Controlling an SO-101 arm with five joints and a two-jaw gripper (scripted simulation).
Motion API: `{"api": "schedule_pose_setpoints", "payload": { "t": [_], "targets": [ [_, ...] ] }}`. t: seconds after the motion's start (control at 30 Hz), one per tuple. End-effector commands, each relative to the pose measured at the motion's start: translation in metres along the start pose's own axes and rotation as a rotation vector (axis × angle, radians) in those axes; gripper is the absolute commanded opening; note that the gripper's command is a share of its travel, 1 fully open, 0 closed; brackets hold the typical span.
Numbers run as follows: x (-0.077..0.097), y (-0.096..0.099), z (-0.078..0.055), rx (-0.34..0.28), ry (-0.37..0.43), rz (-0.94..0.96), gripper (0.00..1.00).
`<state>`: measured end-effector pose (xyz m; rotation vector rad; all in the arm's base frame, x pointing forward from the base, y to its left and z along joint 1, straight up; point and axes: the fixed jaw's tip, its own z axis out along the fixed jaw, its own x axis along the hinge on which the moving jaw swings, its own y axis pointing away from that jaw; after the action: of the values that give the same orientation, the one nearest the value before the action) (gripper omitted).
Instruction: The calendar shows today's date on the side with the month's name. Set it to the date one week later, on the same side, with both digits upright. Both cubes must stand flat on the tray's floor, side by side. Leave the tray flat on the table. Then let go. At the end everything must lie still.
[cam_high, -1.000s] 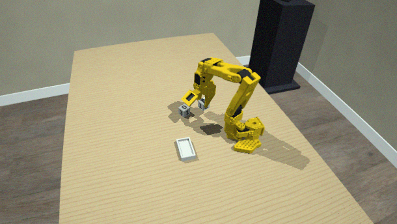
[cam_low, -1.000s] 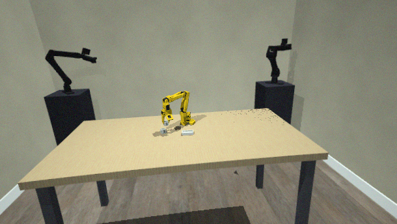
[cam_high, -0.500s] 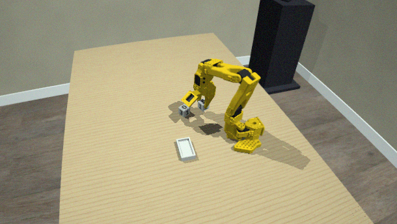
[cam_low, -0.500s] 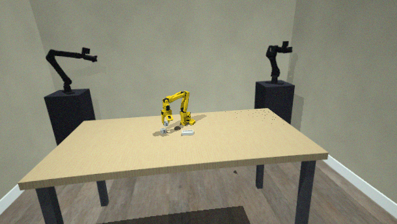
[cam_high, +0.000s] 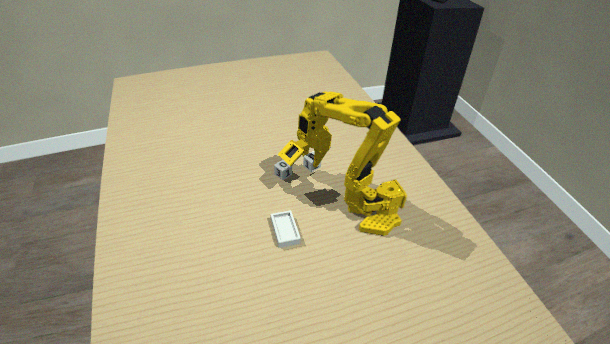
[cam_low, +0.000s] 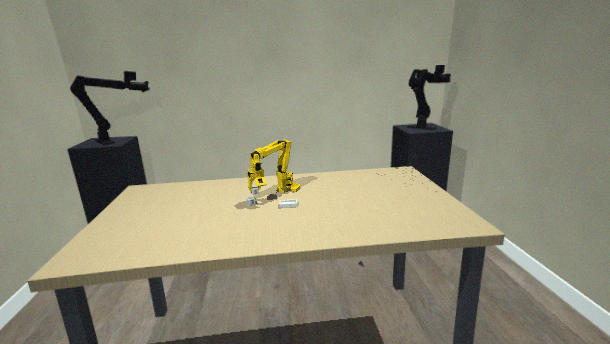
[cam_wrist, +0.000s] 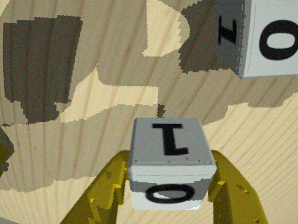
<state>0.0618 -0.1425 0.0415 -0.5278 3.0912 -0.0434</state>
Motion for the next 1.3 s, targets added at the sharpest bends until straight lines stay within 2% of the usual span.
{"api": "schedule_pose_setpoints", "payload": {
  "t": [0.0,1.27],
  "targets": [
    [0.001,-0.003,0.000,0.019,-0.002,-0.001,0.00],
    [0.001,-0.003,0.015,0.019,-0.002,-0.001,0.00]
  ]
}}
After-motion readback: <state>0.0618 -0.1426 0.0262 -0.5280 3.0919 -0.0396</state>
